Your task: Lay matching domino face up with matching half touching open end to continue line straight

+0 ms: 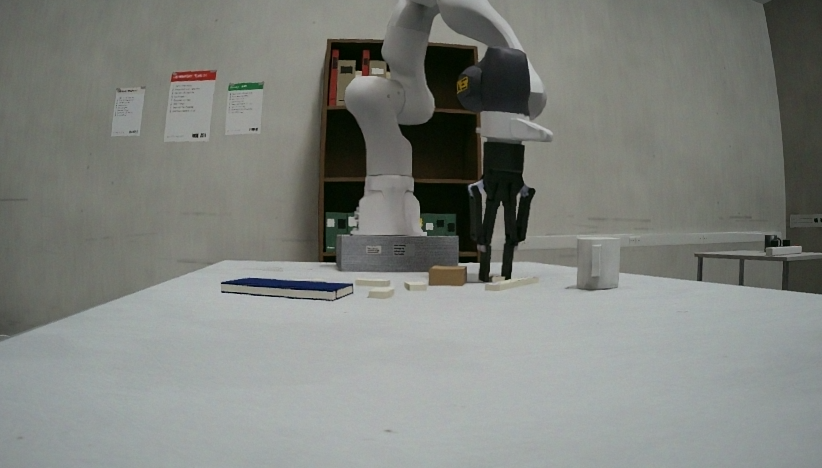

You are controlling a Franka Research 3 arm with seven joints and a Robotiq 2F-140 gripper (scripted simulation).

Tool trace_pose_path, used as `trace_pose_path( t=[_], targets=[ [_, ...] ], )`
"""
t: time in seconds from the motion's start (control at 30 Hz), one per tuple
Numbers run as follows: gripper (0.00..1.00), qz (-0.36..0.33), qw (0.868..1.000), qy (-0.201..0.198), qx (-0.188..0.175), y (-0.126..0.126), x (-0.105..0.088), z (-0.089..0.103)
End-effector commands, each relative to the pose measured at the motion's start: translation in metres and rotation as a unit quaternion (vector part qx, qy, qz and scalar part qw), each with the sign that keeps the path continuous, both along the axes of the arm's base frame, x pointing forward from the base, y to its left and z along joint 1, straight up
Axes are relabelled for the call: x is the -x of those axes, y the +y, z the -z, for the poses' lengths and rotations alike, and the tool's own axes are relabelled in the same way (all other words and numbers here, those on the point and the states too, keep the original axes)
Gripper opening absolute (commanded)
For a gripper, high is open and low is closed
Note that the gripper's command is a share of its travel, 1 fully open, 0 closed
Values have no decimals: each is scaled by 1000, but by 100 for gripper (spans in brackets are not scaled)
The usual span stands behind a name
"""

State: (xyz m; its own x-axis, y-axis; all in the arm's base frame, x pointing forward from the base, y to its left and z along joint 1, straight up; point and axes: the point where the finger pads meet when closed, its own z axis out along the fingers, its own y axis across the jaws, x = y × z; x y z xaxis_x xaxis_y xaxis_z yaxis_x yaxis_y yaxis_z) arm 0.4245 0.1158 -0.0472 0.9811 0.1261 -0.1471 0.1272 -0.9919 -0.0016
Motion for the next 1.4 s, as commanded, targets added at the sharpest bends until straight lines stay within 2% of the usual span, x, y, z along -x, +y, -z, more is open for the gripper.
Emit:
trace_pose_path(
  t=[0.0, 0.27, 0.3, 1.37],
  targets=[
    [33, -3, 1000, -2, -2, 1, -2, 0],
    [33, -3, 1000, -2, -2, 1, -2, 0],
    [23, -3, 1000, -2, -2, 1, -2, 0],
    [23, -3, 1000, -2, -2, 1, -2, 0]
  ],
)
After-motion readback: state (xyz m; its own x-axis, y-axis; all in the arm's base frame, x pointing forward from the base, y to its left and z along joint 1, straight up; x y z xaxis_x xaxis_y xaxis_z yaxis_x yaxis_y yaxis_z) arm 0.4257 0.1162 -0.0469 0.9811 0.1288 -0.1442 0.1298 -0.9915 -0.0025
